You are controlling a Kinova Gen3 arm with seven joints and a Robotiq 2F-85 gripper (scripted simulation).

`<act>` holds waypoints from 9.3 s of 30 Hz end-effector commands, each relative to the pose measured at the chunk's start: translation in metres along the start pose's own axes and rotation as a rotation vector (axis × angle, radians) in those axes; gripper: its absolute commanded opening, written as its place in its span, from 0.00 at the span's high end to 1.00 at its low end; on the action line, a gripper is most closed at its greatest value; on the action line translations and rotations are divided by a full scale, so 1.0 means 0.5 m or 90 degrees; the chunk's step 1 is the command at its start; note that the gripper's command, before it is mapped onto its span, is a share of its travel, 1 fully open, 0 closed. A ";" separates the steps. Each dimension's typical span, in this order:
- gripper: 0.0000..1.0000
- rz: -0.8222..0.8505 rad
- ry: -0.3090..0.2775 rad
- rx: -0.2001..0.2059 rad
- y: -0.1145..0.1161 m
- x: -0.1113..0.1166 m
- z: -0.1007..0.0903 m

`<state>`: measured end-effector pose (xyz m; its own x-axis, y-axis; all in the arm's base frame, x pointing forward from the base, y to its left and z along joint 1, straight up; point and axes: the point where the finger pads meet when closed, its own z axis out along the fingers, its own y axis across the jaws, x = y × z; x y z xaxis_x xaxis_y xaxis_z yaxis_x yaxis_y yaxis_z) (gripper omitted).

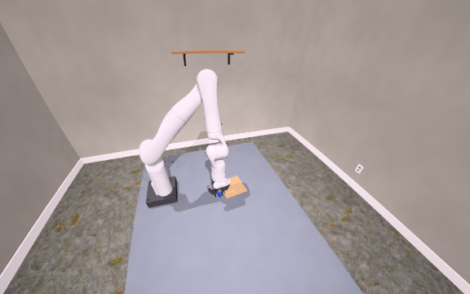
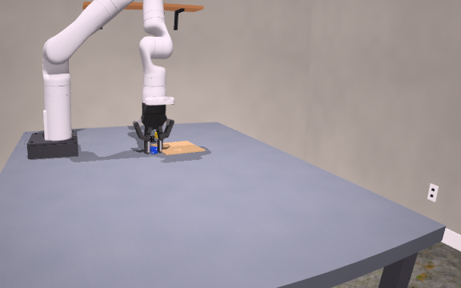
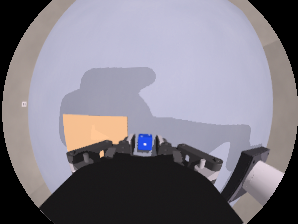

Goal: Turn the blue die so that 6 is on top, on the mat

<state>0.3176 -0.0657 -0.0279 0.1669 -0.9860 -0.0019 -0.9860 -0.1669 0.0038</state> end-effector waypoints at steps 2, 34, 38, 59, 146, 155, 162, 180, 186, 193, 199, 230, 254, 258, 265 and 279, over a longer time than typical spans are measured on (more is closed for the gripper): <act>0.65 0.000 0.000 0.001 -0.001 0.000 -0.001; 0.85 0.000 0.000 0.001 -0.001 0.000 -0.001; 0.85 0.000 0.000 0.001 -0.001 0.000 -0.001; 0.85 0.000 0.000 0.001 -0.001 0.000 -0.001; 0.85 -0.539 0.000 0.001 -0.203 -0.066 -0.189; 0.85 -0.532 -0.010 0.016 -0.207 -0.075 -0.194; 0.85 -0.515 -0.038 0.056 -0.218 -0.097 -0.211; 0.85 -0.440 -0.148 0.263 -0.282 -0.195 -0.362; 0.85 -0.411 -0.186 0.369 -0.306 -0.231 -0.472; 0.85 -0.384 -0.218 0.513 -0.317 -0.270 -0.648; 0.85 -0.377 -0.225 0.589 -0.308 -0.290 -0.749; 0.85 -0.504 -0.021 0.950 -0.046 -0.619 -1.169; 0.85 -0.618 0.284 0.820 -0.134 -0.779 -0.815; 0.85 -0.620 0.303 0.802 -0.147 -0.771 -0.782; 0.85 -0.621 0.374 0.728 -0.198 -0.716 -0.654; 0.85 -0.583 0.511 0.540 -0.264 -0.481 -0.392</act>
<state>0.4113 0.1996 0.2106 0.3501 -0.3687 0.8611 -0.1795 -0.9286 -0.3247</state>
